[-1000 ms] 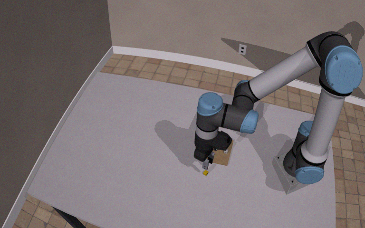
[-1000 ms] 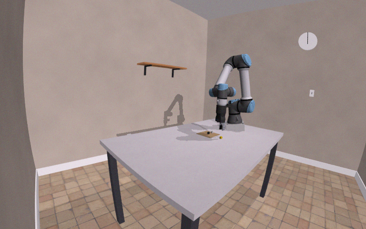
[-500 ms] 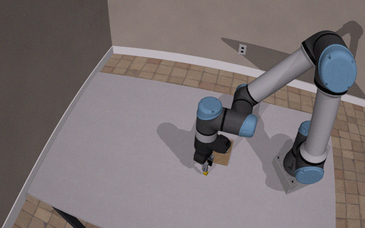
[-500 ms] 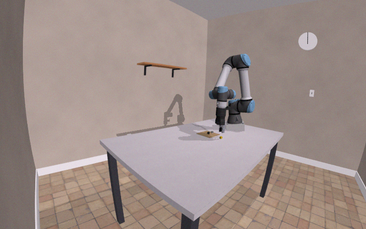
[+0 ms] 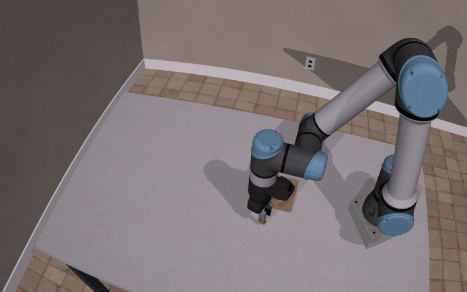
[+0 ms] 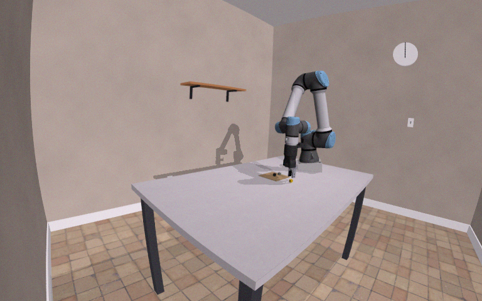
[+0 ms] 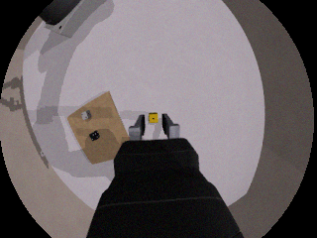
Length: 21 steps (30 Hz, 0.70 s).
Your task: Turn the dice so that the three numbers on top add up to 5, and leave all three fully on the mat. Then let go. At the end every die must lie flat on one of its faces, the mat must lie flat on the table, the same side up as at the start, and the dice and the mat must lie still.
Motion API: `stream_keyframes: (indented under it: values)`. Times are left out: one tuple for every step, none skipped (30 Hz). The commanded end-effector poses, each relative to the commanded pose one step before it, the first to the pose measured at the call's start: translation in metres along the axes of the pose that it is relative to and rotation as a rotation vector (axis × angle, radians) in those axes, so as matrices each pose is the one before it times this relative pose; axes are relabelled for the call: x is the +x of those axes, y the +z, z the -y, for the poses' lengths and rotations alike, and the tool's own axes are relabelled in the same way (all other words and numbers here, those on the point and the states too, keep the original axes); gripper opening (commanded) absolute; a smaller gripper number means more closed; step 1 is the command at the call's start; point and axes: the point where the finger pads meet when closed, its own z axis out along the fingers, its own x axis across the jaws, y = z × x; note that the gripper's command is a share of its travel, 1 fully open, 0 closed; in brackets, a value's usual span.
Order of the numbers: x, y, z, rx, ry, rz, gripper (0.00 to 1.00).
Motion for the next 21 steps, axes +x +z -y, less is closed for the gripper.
stream_keyframes:
  values:
    - [0.00017, 0.003460, -0.00043, -0.00139, 0.00005, -0.00055, 0.64]
    - [0.00000, 0.000732, 0.00000, 0.00000, 0.00000, 0.00000, 0.64]
    - [0.00000, 0.000654, 0.00000, 0.00000, 0.00000, 0.00000, 0.64]
    - [0.00000, 0.000577, 0.00000, 0.00000, 0.00000, 0.00000, 0.64]
    - [0.00000, 0.000501, 0.00000, 0.00000, 0.00000, 0.00000, 0.64]
    - [0.00000, 0.000426, 0.00000, 0.00000, 0.00000, 0.00000, 0.64]
    - [0.00000, 0.000355, 0.00000, 0.00000, 0.00000, 0.00000, 0.64]
    - [0.00000, 0.000287, 0.00000, 0.00000, 0.00000, 0.00000, 0.64]
    - [0.00000, 0.000224, 0.00000, 0.00000, 0.00000, 0.00000, 0.64]
    - [0.00000, 0.000167, 0.00000, 0.00000, 0.00000, 0.00000, 0.64]
    - [0.00000, 0.000000, 0.00000, 0.00000, 0.00000, 0.00000, 0.64]
    - [0.00000, 0.000000, 0.00000, 0.00000, 0.00000, 0.00000, 0.64]
    - [0.00000, 0.000116, 0.00000, 0.00000, 0.00000, 0.00000, 0.64]
    - [0.00000, 0.000073, 0.00000, 0.00000, 0.00000, 0.00000, 0.64]
    - [0.00000, 0.000039, 0.00000, 0.00000, 0.00000, 0.00000, 0.64]
    - [0.00000, 0.000015, 0.00000, 0.00000, 0.00000, 0.00000, 0.64]
    - [0.00000, 0.000002, 0.00000, 0.00000, 0.00000, 0.00000, 0.64]
    - [0.00000, 0.000000, 0.00000, 0.00000, 0.00000, 0.00000, 0.64]
    - [0.00000, 0.000000, 0.00000, 0.00000, 0.00000, 0.00000, 0.64]
    - [0.00000, 0.000000, 0.00000, 0.00000, 0.00000, 0.00000, 0.64]
    - [0.00000, 0.000000, 0.00000, 0.00000, 0.00000, 0.00000, 0.64]
